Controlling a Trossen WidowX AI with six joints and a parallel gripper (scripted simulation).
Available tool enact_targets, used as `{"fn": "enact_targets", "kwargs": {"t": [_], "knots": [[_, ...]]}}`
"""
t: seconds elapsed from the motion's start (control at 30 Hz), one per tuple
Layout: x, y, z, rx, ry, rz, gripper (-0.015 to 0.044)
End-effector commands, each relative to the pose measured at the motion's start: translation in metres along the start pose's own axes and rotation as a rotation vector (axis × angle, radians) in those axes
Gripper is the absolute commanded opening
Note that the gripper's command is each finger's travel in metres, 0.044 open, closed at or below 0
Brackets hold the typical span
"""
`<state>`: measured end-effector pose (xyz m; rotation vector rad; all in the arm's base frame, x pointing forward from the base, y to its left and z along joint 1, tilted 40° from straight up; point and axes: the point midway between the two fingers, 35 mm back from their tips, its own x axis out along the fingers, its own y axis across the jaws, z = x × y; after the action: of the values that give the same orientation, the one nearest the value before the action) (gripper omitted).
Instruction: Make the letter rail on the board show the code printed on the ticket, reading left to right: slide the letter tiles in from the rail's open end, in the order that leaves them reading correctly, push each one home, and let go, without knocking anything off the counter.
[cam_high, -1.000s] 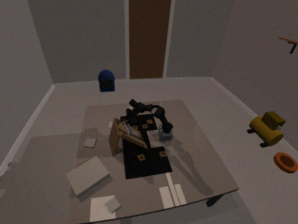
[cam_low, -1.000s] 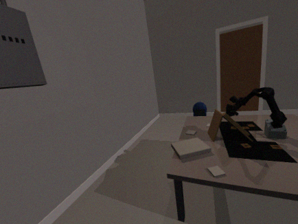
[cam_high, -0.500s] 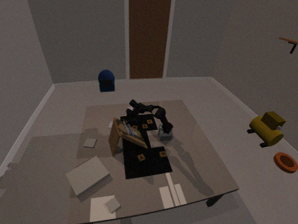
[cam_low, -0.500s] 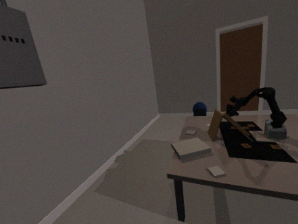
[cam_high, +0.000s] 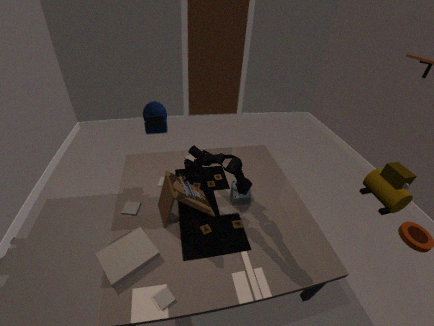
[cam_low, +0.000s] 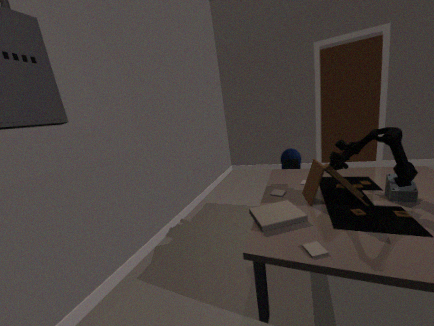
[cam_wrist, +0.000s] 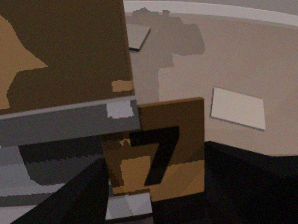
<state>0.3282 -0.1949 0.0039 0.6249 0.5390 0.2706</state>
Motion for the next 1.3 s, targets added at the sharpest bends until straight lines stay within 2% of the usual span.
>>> {"fn": "enact_targets", "kwargs": {"t": [0.0,1.27], "knots": [[-0.001,0.003,0.002,-0.004,-0.002,-0.005,0.0000],[0.000,0.022,0.001,-0.003,-0.002,-0.004,0.0000]]}}
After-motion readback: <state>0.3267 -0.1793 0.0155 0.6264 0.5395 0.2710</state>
